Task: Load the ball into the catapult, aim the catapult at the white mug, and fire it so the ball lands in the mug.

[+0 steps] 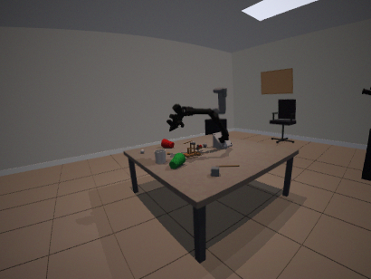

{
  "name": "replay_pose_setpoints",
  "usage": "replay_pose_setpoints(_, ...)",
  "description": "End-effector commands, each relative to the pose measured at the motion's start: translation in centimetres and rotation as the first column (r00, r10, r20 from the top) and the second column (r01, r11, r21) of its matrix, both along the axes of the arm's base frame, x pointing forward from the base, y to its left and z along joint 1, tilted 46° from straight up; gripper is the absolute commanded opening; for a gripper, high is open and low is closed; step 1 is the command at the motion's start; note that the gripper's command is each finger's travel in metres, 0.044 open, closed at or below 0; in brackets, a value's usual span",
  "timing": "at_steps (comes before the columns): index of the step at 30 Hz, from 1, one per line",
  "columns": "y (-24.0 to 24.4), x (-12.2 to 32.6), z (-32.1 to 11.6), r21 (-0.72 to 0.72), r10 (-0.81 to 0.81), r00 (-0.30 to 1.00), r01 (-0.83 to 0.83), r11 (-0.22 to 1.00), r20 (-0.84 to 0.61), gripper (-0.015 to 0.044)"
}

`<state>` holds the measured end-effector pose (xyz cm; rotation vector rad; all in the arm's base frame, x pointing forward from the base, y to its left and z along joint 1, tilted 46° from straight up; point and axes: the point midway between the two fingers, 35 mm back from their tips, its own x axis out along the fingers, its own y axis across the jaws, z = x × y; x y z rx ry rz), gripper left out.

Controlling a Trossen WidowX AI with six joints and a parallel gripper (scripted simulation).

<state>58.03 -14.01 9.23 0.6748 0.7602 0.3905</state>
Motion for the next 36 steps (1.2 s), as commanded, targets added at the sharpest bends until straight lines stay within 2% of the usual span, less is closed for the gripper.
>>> replay_pose_setpoints(1, 1.3, -0.7, 0.3, -0.082, 0.043, 0.999, -0.042, 0.996, 0.004, 0.0000)
replay_pose_setpoints(10, 3.8, -2.8, -0.1, -0.273, 0.163, 0.986, -0.162, 0.948, -0.021, 0.0000)
replay_pose_setpoints(18, 6.0, -5.3, -0.4, -0.424, 0.287, 0.955, -0.290, 0.858, -0.071, 0.0000)
replay_pose_setpoints(27, 8.2, -8.5, -0.8, -0.556, 0.435, 0.887, -0.444, 0.703, -0.158, 0.0000)
replay_pose_setpoints(36, 10.3, -12.1, -0.9, -0.635, 0.573, 0.774, -0.590, 0.499, -0.269, 0.0000)
